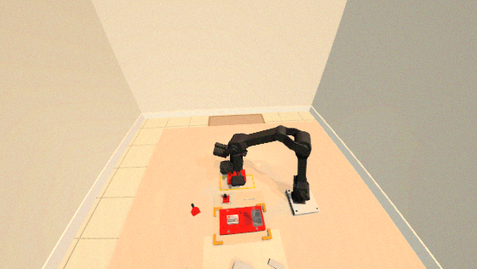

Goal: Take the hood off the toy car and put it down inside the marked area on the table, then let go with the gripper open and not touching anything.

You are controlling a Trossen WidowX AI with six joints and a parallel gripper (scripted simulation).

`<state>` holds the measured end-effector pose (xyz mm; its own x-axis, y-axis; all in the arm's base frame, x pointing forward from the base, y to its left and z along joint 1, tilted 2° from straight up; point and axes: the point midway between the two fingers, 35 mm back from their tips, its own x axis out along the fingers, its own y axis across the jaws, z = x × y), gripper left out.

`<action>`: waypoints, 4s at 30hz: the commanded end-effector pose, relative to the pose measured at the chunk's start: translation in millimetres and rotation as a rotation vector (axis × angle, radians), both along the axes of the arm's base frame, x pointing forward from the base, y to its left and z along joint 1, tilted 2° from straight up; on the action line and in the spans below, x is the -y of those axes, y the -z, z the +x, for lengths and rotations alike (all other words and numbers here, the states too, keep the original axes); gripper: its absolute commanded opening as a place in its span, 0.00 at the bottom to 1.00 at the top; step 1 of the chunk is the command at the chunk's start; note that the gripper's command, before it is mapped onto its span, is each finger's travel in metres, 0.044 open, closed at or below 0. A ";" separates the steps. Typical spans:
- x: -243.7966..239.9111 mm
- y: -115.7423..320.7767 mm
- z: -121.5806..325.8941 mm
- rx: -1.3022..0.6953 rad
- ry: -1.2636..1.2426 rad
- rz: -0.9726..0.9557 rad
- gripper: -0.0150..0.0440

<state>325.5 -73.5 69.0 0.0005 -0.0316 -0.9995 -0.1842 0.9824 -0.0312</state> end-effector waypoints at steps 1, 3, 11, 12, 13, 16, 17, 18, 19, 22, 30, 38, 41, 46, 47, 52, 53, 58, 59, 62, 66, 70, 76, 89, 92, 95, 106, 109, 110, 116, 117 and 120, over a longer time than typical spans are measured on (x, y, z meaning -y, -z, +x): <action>0.7 3.5 0.2 0.002 -0.005 -0.003 0.25; 0.8 5.5 0.1 0.002 -0.005 -0.003 0.25; 0.9 13.2 -0.5 0.002 -0.005 -0.003 0.25; 0.9 14.1 -0.6 0.002 -0.005 -0.003 0.25; 1.0 15.1 -0.7 0.002 -0.005 -0.003 0.25; 1.0 17.9 -1.0 0.002 -0.005 -0.003 0.25; 1.0 18.9 -1.1 0.002 -0.005 -0.003 0.25; 1.0 19.9 -1.2 0.002 -0.005 -0.003 0.25; 1.0 20.8 -1.3 0.002 -0.005 -0.003 0.25; 1.1 23.7 -1.7 0.002 -0.005 -0.003 0.25; 1.1 27.0 -2.0 0.002 -0.005 -0.003 0.25; 1.3 31.0 -1.8 0.002 -0.005 -0.003 0.25; 1.4 32.5 -1.8 0.002 -0.005 -0.003 0.25; 1.5 35.0 -1.8 0.002 -0.005 -0.003 0.25; 1.5 35.5 -1.8 0.002 -0.005 -0.003 0.25; 1.6 37.9 -1.8 0.002 -0.005 -0.003 0.25; 1.6 38.4 -1.8 0.002 -0.005 -0.003 0.25; 1.7 40.9 -1.8 0.002 -0.005 -0.003 0.25; 1.7 41.4 -1.8 0.002 -0.005 -0.003 0.25; 1.7 42.9 -1.8 0.002 -0.005 -0.003 0.25; 1.8 44.8 -1.9 0.002 -0.005 -0.003 0.25; 1.1 43.6 -2.2 0.000 0.000 0.000 0.43; 1.1 43.6 -2.2 0.000 0.000 0.000 0.70; -1.1 -19.2 -1.6 0.005 0.000 -0.004 1.00; -1.8 -29.7 -2.8 0.006 0.000 -0.005 1.00; -1.8 -29.7 -2.8 0.006 0.000 -0.005 1.00; -1.8 -29.7 -2.8 0.006 0.000 -0.005 1.00; -1.8 -29.7 -2.8 0.006 0.000 -0.005 1.00; -1.8 -29.7 -2.8 0.006 0.000 -0.005 1.00; -1.8 -29.7 -2.8 0.006 0.000 -0.005 1.00; -1.8 -29.7 -2.8 0.006 0.000 -0.005 1.00; -1.8 -29.7 -2.8 0.006 0.000 -0.005 1.00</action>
